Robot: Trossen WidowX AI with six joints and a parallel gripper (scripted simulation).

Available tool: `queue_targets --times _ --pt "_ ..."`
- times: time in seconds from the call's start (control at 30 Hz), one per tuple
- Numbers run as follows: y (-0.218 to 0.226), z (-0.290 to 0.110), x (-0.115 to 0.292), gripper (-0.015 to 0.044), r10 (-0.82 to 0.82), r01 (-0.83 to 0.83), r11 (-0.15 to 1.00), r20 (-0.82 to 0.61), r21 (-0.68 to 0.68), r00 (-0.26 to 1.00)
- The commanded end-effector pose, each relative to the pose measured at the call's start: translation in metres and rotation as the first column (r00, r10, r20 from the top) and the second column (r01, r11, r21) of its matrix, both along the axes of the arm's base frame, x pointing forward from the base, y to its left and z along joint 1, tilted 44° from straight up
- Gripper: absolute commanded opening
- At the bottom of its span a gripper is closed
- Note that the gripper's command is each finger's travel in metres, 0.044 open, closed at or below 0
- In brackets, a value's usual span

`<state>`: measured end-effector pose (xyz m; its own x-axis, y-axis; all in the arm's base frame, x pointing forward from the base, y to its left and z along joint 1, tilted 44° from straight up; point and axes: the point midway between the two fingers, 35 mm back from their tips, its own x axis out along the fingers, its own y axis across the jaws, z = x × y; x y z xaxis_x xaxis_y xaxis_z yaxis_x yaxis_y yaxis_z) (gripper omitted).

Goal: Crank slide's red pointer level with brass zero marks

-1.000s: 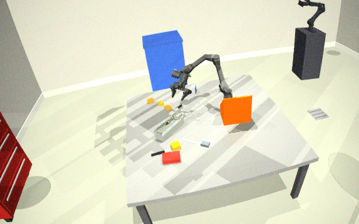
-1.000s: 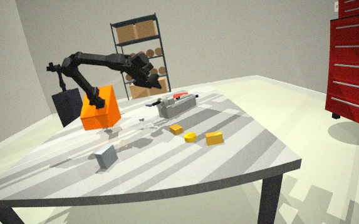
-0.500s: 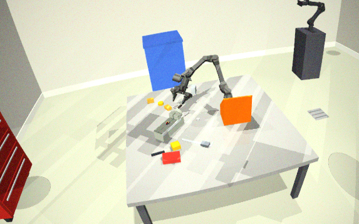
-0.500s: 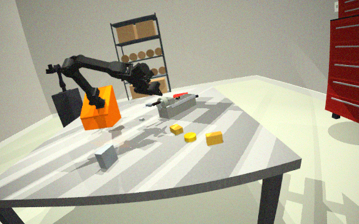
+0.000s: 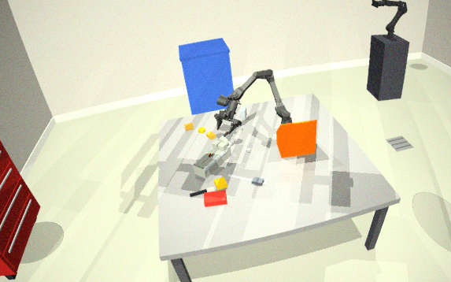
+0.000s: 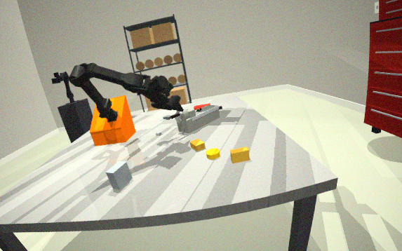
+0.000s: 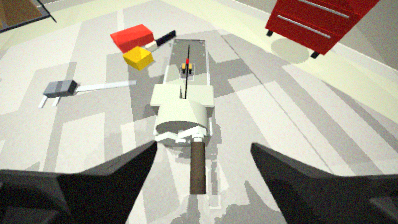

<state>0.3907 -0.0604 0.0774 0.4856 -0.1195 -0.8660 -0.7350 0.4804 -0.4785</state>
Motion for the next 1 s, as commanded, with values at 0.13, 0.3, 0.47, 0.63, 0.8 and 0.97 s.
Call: queue_targets --times 0.13,0.3,0.47,0.63,0.8,0.97 --pt "-0.009 -0.016 -0.001 0.044 0.008 -0.008 1.0 -0.014 0.002 1.0" --pt "-0.014 -0.021 -0.001 0.044 0.008 -0.008 1.0 -0.014 0.002 1.0" --pt "-0.02 -0.027 -0.002 0.044 0.008 -0.008 1.0 -0.014 0.001 1.0" --pt "-0.026 -0.033 -0.002 0.044 0.008 -0.008 1.0 -0.014 0.001 1.0" --pt "-0.031 -0.038 -0.003 0.044 0.008 -0.008 1.0 -0.014 0.0 1.0" --pt "-0.031 -0.038 -0.003 0.0361 0.008 -0.008 1.0 -0.014 0.0 1.0"
